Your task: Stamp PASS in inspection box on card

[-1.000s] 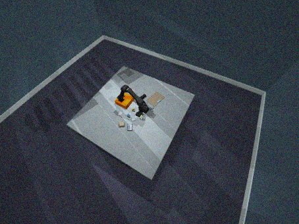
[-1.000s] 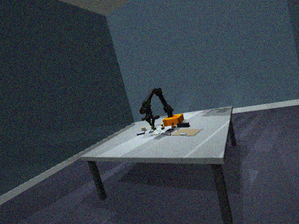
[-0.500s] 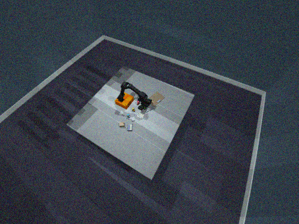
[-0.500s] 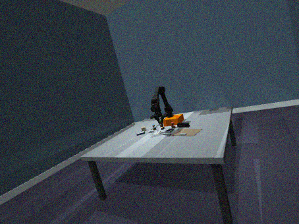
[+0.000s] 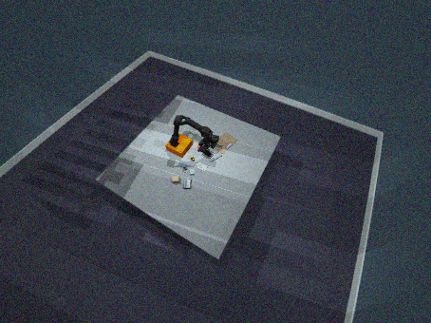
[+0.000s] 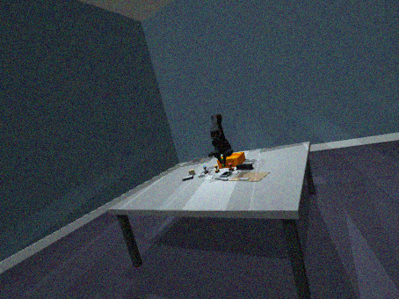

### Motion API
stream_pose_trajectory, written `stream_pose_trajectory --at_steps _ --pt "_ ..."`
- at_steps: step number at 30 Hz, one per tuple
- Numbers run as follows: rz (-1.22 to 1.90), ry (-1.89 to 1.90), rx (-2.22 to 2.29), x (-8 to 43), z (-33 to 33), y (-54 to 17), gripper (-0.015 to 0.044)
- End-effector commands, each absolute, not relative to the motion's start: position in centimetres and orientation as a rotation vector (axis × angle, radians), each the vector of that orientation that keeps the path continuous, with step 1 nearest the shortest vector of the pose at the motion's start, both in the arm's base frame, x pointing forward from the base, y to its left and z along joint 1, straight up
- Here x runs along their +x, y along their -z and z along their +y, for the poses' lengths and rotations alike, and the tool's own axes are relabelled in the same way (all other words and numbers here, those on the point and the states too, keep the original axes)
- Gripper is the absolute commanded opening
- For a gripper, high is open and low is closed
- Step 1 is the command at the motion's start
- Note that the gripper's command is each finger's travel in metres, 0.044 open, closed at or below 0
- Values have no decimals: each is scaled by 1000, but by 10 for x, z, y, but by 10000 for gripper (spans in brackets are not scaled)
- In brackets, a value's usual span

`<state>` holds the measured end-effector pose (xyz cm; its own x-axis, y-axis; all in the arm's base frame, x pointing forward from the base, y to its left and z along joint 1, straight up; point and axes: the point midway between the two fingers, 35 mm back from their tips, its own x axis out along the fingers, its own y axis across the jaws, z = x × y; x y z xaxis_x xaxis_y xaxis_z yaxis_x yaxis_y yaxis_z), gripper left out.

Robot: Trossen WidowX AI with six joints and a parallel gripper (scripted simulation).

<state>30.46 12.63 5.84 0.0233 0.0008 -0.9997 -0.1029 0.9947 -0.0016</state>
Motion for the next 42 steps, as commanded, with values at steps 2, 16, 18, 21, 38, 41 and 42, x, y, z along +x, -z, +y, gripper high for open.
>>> stream_pose_trajectory --at_steps 2,16,18,21,38,41,42 --pt "1543 -73 -78 303 127 -56 0" --pt "1543 -73 -80 304 128 -47 0" --pt "1543 -74 -80 304 128 -45 0" --pt "1543 -74 -80 304 128 -43 0" --pt "1543 -74 -81 305 128 -32 0" --pt "1543 -74 -82 305 128 -30 0" --pt "1543 -75 -82 305 128 -29 0"
